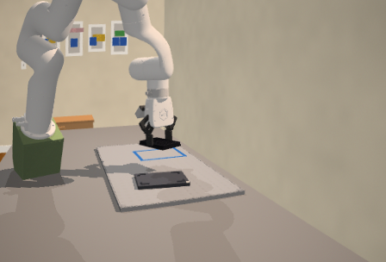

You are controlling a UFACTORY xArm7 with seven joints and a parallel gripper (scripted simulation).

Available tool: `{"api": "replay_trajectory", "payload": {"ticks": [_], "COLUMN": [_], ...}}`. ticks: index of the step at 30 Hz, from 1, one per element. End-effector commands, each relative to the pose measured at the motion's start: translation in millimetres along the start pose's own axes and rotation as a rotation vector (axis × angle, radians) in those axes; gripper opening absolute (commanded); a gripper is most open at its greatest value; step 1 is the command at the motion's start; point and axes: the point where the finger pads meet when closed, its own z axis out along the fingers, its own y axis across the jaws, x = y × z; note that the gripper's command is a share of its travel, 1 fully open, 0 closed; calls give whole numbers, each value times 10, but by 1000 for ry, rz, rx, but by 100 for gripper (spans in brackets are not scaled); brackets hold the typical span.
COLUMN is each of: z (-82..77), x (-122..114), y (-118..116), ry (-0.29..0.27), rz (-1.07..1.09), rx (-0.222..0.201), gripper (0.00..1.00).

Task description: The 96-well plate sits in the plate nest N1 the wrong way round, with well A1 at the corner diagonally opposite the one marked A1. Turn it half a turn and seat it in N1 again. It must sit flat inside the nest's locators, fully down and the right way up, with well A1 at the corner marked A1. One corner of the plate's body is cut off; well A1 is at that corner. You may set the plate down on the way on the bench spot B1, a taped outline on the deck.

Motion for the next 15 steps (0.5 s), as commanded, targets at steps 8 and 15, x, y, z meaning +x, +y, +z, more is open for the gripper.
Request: {"api": "replay_trajectory", "payload": {"ticks": [8, 15], "z": [-28, -33], "x": [-278, -457], "y": [-224, -375], "ry": [23, 24], "rz": [-373, -606], "rx": [1, -2], "gripper": [0, 0]}}
